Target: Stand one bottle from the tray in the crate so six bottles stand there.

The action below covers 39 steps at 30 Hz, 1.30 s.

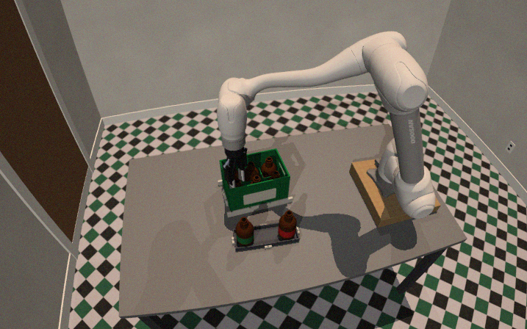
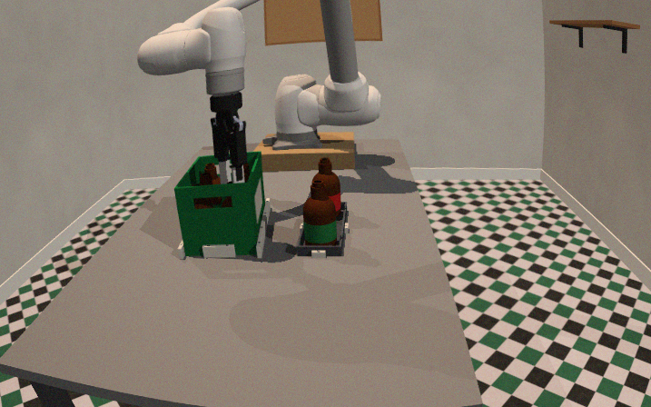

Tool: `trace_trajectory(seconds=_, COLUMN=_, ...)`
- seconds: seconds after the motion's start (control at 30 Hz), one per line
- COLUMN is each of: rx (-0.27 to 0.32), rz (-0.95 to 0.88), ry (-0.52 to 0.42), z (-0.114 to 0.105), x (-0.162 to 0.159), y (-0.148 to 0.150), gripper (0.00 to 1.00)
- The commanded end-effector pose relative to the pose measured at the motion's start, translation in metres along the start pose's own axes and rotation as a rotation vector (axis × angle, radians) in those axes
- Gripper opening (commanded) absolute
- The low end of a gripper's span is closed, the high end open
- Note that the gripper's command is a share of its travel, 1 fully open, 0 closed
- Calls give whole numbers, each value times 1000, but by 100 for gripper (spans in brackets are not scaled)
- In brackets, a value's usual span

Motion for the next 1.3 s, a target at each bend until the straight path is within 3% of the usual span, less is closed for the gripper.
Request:
trace_trajectory(seconds=0.0, rx=0, rz=0, ry=0, z=0, x=0, y=0, gripper=38)
trace_trajectory(seconds=0.67, rx=0, rz=0, ry=0, z=-4, x=0, y=0, gripper=38)
trace_trajectory(seconds=1.27, rx=0, rz=0, ry=0, z=-35, x=0, y=0, gripper=38)
Point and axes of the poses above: the point where the finger pads meet when closed, its own z axis out along the fingers, its own y axis across the jaws, x = y × z, the point moved 5 cm from there along -z, back along the fingers, and after that the axes turned 2 degrees about z, right-handed, at the moved point
